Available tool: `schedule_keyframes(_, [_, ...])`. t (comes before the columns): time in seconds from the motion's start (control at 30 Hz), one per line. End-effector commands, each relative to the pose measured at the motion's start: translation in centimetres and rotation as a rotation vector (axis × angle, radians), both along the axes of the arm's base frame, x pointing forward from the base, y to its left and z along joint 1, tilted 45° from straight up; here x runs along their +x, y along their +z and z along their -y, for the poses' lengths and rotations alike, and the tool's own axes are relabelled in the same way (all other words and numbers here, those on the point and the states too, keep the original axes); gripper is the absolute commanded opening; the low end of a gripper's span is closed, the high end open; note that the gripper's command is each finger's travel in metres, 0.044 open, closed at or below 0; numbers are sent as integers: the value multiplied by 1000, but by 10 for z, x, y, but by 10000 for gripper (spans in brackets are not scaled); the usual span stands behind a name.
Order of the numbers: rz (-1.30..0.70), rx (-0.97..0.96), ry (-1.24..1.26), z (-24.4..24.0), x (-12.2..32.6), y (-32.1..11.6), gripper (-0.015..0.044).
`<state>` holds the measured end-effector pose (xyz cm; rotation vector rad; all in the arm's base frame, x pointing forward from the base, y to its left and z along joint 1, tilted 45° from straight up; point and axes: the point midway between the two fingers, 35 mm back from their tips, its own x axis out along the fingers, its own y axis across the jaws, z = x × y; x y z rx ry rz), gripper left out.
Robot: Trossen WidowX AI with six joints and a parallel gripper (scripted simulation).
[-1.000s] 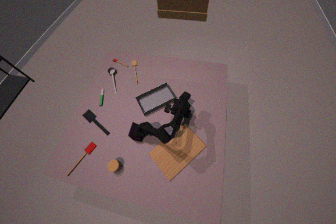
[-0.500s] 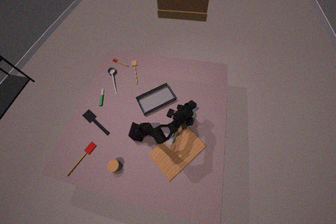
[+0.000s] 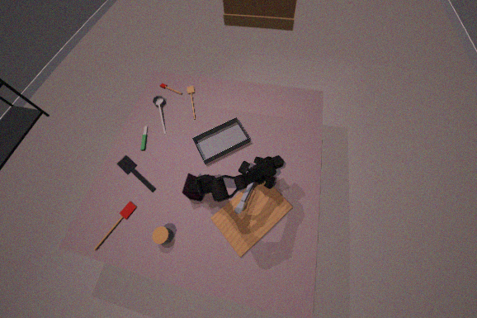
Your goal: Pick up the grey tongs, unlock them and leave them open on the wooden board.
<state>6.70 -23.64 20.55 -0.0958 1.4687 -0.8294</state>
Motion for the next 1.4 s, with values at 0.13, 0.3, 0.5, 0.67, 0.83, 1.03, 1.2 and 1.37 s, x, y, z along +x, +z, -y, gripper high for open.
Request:
schedule_keyframes(0.13, [51, -4, -44, 1, -20, 3, -150])
schedule_keyframes(0.3, [87, -11, -86, 1, -33, 6, -150])
schedule_keyframes(0.5, [113, -13, -106, 0, -48, 7, -150])
schedule_keyframes(0.67, [133, -19, -125, -2, -61, 9, -150])
schedule_keyframes(0.83, [152, -29, -141, -5, -73, 10, -150])
schedule_keyframes(1.03, [172, -46, -160, -9, -87, 13, -150])
schedule_keyframes(1.2, [186, -65, -177, -13, -99, 15, -150])
schedule_keyframes(1.37, [197, -86, -194, -18, -110, 17, -150])
